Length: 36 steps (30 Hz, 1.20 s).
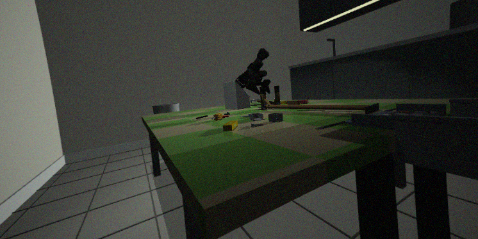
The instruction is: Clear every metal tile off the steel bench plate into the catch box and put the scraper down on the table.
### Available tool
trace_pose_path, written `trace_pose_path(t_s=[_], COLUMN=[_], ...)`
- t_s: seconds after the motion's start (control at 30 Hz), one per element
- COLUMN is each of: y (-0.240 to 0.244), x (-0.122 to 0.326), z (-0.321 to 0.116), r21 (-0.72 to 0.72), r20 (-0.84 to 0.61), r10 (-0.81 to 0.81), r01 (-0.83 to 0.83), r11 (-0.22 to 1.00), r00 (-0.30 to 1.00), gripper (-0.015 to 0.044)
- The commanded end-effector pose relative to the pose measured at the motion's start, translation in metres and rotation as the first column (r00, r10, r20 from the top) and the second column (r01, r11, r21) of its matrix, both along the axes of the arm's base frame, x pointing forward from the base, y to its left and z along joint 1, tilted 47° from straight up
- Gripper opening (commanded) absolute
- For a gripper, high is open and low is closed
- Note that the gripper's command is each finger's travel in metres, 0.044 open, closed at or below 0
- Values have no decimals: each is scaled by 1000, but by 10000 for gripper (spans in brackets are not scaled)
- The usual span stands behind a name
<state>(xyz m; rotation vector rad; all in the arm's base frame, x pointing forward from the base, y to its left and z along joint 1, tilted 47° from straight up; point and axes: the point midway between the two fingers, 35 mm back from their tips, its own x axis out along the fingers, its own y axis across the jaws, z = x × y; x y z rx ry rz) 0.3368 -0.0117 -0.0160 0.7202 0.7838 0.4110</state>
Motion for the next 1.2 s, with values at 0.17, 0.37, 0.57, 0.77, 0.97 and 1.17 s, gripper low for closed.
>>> trace_pose_path(t_s=[0.17, 0.37, 0.57, 0.77, 0.97, 1.17], y=[10, 8, 8, 8, 7, 4], x=[5, 6, 6, 6, 6, 6], z=[-9, -4, -4, -4, -4, -6], r21=[9, 6, 6, 6, 11, 12], r20=[-10, 3, 3, 3, 2, -2], r10=[-4, 0, 0, 0, -1, -5], r01=[4, 0, 0, 0, 1, 5], r11=[1000, 1000, 1000, 1000, 1000, 1000], r00=[1000, 1000, 1000, 1000, 1000, 1000], gripper=[440, 309, 151, 92, 0, 0])
